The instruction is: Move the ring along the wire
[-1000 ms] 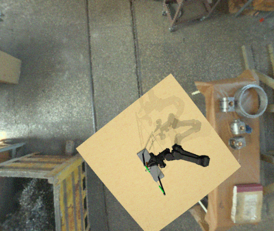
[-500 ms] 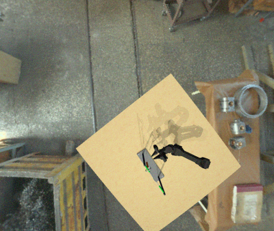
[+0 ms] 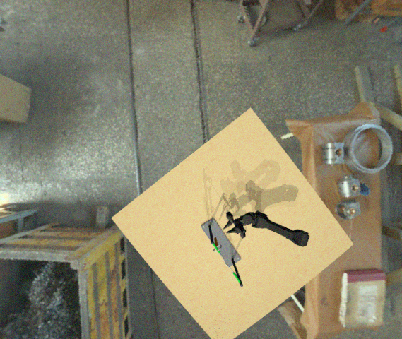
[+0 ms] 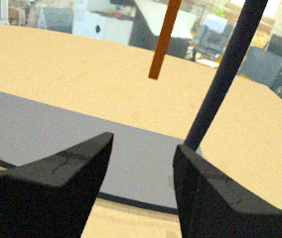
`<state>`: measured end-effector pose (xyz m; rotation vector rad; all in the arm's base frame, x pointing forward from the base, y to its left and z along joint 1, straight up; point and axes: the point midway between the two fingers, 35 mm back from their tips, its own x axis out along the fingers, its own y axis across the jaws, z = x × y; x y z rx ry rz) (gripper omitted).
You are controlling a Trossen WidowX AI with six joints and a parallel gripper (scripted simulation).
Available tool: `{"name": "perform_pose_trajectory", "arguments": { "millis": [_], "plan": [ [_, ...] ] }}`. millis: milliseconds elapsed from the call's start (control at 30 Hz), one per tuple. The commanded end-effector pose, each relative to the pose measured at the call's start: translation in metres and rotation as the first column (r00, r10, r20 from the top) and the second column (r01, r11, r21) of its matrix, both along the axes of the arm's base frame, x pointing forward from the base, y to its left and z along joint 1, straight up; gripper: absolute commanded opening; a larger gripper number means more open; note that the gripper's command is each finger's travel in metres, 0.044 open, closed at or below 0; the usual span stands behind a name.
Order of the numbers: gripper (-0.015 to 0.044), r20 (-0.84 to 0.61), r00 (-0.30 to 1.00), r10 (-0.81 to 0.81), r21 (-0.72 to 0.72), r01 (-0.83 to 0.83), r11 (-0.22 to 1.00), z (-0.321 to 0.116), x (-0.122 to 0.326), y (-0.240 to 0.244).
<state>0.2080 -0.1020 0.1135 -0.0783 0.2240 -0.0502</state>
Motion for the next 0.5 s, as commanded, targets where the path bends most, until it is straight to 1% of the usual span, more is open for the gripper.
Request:
{"name": "perform_pose_trajectory", "arguments": {
  "millis": [0,233,467],
  "plan": [
    [0.016,0.016,1.0,-0.012,0.019,0.012,1.0,0.011,0.012,-0.001],
    [0.016,0.061,0.998,-0.035,0.07,0.031,0.997,0.031,0.036,0.0],
    [0.016,0.063,0.997,-0.035,0.071,0.031,0.997,0.032,0.041,-0.001]
  ]
}}
